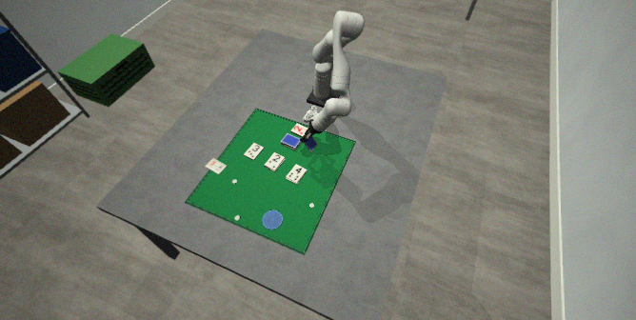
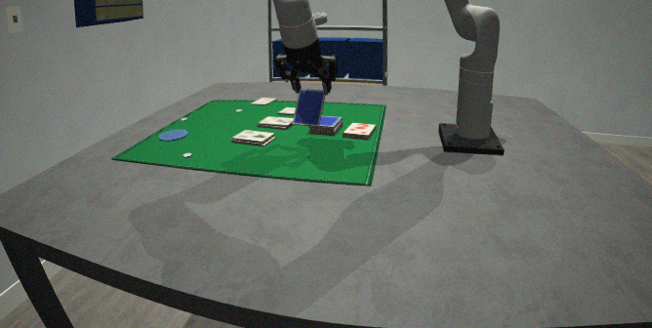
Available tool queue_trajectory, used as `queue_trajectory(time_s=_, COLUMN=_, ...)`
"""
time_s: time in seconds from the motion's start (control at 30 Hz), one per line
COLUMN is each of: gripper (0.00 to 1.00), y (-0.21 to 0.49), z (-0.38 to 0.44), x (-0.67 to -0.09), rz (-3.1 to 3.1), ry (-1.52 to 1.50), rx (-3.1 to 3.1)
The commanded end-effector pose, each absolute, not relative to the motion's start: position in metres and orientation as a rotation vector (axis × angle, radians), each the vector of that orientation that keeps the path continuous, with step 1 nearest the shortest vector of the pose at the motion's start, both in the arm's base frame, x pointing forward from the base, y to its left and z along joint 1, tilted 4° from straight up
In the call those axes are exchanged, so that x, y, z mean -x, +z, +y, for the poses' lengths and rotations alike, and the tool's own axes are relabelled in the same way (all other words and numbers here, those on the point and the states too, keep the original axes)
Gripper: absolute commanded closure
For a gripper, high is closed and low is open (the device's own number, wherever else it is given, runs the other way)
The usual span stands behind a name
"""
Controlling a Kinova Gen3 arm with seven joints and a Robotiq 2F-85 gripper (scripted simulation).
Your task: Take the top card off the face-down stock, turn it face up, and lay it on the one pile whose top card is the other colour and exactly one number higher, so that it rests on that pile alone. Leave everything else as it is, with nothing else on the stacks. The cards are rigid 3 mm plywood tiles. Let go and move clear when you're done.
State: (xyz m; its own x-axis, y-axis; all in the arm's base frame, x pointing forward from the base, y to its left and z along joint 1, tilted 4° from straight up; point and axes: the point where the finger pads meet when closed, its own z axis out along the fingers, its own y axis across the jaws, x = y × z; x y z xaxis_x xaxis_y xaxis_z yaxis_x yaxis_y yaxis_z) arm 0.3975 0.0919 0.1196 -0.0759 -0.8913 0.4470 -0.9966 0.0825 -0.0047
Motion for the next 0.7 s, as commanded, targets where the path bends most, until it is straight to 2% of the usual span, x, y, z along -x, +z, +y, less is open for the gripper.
queue_trajectory(time_s=0.0, gripper=0.29, y=0.1144, z=0.1003, x=-0.3962, rz=-1.988, ry=0.485, rx=-1.861)
queue_trajectory(time_s=0.67, gripper=0.29, y=0.1104, z=0.1053, x=-0.3962, rz=-1.734, ry=0.774, rx=-1.622)
